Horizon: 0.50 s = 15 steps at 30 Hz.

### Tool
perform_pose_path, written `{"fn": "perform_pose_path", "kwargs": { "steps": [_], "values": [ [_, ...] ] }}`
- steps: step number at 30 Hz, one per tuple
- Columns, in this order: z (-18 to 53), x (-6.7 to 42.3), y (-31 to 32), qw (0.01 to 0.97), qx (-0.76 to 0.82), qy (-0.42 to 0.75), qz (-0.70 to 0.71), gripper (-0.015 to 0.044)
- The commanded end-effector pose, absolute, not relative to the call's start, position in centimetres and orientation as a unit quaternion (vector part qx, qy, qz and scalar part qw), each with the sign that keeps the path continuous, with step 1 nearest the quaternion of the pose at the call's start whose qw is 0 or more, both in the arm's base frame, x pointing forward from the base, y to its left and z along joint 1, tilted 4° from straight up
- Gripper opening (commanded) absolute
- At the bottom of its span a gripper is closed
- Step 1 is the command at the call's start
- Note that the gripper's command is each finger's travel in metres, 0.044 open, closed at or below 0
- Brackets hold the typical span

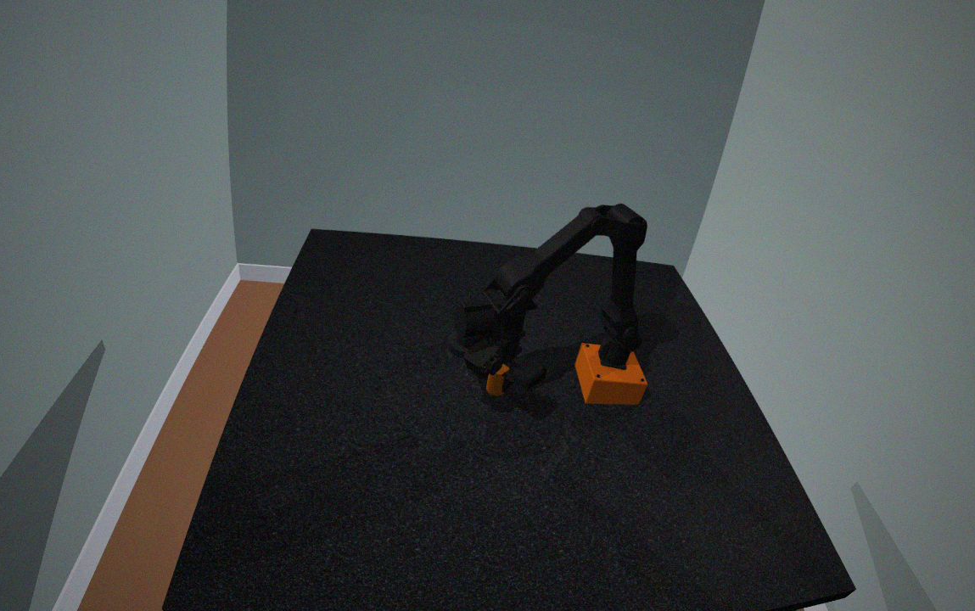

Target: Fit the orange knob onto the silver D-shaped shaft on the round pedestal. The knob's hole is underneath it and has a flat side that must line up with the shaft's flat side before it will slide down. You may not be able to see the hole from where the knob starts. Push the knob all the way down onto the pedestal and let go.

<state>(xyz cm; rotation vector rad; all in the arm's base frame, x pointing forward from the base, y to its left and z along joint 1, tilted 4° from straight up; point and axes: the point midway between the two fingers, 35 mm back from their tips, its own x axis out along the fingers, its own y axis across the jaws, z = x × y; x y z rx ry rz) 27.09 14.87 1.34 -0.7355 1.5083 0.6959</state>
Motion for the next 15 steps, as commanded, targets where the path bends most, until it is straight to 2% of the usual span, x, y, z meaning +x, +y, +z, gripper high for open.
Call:
{"fn": "perform_pose_path", "kwargs": {
  "steps": [1,15],
  "values": [
    [3.1,27.5,15.2,0.621,-0.319,0.648,0.305,0.0],
    [7.5,27.6,15.3,0.621,-0.319,0.648,0.305,0.0]
  ]
}}
